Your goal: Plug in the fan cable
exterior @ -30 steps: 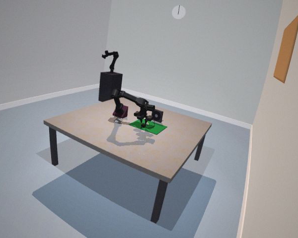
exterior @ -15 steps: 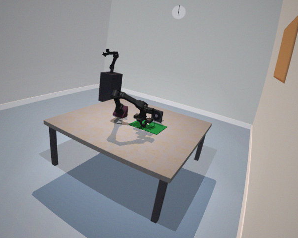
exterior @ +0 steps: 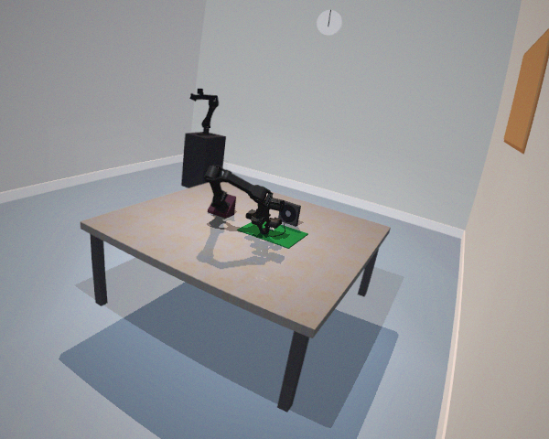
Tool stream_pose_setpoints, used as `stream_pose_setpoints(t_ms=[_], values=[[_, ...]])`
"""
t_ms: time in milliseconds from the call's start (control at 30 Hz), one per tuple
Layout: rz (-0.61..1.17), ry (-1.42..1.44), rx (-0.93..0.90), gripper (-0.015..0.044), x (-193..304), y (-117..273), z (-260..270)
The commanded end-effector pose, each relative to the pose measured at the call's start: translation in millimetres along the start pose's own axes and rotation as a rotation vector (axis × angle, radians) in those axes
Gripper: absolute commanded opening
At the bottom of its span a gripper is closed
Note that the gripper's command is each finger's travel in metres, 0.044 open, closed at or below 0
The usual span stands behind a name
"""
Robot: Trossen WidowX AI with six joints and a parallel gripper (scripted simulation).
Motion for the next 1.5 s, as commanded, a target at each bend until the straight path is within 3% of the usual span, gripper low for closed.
stream_pose_setpoints(t_ms=[0, 100, 900, 1467], values=[[0.000, 0.000, 0.000, 0.0045, 0, 0, 0], [0.000, 0.000, 0.000, 0.0000, 1, 2, 0], [-0.004, 0.009, 0.004, 0.0000, 17, 67, -2], [-0.056, 0.564, 0.027, 0.0000, 21, 66, -2]])
Point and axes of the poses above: the point midway between the two fingers, 35 mm back from their tips, its own y axis back along the fingers, its own z axis across the jaws, x = y × z, the point moved 2 cm from there along y, back along the fingers, and after that the axes turned 3 degrees about -y, right-handed, at the moved point
